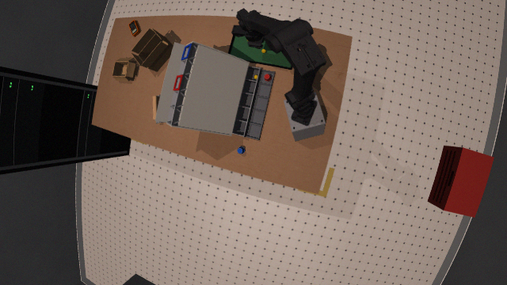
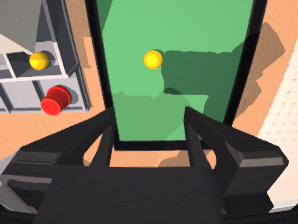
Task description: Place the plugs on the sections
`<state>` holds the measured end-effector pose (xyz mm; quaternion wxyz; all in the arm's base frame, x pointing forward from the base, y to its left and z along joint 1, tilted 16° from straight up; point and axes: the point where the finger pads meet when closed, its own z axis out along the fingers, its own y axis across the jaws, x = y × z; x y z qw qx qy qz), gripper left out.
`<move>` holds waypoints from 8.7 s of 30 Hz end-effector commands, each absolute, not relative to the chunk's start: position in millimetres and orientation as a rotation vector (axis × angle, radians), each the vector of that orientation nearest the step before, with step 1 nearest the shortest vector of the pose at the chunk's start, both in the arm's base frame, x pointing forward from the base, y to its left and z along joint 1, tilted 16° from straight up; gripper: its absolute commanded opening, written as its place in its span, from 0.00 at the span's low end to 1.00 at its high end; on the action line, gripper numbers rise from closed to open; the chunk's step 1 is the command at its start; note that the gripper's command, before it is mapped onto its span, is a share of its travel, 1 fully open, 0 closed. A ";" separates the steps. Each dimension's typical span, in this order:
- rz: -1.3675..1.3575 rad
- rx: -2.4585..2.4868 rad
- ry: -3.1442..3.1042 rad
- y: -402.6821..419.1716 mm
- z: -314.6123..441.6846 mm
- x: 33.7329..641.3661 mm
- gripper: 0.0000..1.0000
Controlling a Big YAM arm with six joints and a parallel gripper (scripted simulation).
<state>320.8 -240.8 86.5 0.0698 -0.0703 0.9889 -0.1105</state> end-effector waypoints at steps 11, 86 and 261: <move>-0.354 -0.255 2.953 -246.6 102.6 328.8 0.56; -0.371 -0.238 2.938 -272.8 7.7 346.3 0.56; -0.351 -0.241 2.952 -265.2 9.1 348.0 0.00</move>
